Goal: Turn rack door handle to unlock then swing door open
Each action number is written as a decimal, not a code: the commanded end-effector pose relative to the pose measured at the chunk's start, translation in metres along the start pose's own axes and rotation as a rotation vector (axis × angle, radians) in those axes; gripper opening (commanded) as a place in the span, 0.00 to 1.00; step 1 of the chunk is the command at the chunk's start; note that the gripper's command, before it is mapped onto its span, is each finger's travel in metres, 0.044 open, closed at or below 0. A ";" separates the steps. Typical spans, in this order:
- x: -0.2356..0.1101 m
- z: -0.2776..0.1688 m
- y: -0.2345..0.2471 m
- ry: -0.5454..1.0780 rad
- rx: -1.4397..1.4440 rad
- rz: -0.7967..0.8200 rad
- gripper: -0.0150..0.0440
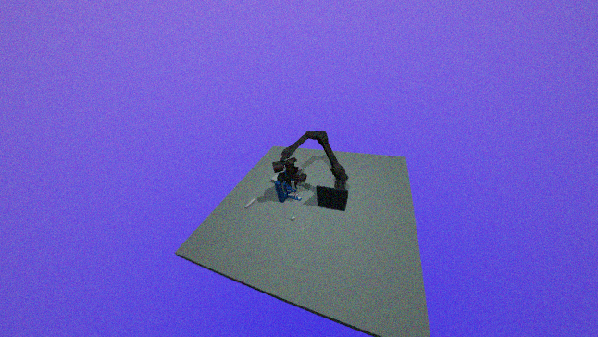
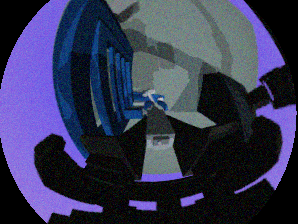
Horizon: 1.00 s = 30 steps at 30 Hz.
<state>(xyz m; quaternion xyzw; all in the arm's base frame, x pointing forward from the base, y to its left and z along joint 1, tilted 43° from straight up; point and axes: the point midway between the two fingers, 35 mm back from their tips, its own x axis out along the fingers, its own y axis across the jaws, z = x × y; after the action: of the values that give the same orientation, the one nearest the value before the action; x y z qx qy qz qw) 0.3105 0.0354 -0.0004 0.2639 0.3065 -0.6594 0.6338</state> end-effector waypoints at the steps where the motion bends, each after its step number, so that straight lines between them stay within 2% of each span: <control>1: 0.000 0.003 -0.005 -0.002 -0.093 0.004 0.29; 30: 0.001 0.039 -0.060 -0.004 -0.662 0.000 0.29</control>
<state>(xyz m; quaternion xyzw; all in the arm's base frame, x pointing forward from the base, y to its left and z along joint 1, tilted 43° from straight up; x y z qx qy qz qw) 0.2555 0.0104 0.0257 0.0652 0.4874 -0.5405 0.6827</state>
